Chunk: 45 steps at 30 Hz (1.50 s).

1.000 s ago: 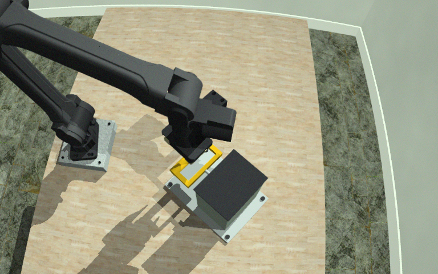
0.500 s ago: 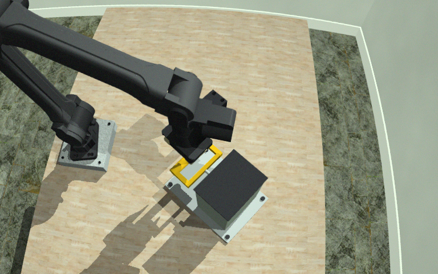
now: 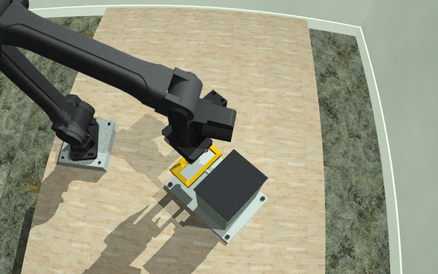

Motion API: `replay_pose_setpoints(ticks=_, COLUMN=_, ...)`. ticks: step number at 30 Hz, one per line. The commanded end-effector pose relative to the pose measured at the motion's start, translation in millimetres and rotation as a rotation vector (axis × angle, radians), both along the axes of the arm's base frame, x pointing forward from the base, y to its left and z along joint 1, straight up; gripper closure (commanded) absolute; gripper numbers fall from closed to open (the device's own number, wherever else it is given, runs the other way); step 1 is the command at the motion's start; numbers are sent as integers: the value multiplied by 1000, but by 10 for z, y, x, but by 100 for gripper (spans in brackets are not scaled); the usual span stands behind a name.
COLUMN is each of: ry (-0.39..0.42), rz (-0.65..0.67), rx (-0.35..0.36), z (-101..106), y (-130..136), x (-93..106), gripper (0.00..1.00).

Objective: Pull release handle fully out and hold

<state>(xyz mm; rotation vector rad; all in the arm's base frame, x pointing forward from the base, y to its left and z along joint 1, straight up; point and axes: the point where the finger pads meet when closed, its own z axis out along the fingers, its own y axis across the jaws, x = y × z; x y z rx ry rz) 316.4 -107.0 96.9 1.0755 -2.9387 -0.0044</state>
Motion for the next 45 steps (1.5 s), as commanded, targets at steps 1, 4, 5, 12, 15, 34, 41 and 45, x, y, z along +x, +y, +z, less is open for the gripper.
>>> replay_pose_setpoints(ticks=1, ry=-16, rz=1, rx=-4, z=51, y=-24, x=57, gripper=53)
replay_pose_setpoints(ticks=4, ry=-16, rz=1, rx=-4, z=51, y=-24, x=57, gripper=53)
replay_pose_setpoints(ticks=5, ry=-16, rz=1, rx=-4, z=51, y=-24, x=57, gripper=53)
replay_pose_setpoints(ticks=12, ry=-16, rz=1, rx=-4, z=51, y=-24, x=65, gripper=53)
replay_pose_setpoints(ticks=15, ry=-16, rz=1, rx=-4, z=51, y=-25, x=71, gripper=53)
replay_pose_setpoints(ticks=34, ry=-23, rz=3, rx=-6, z=71, y=-43, x=134, gripper=53)
replay_pose_setpoints(ticks=41, ry=-16, rz=1, rx=-4, z=51, y=-26, x=81, gripper=53)
replay_pose_setpoints(ticks=45, ry=-16, rz=1, rx=-4, z=51, y=-26, x=81, gripper=53)
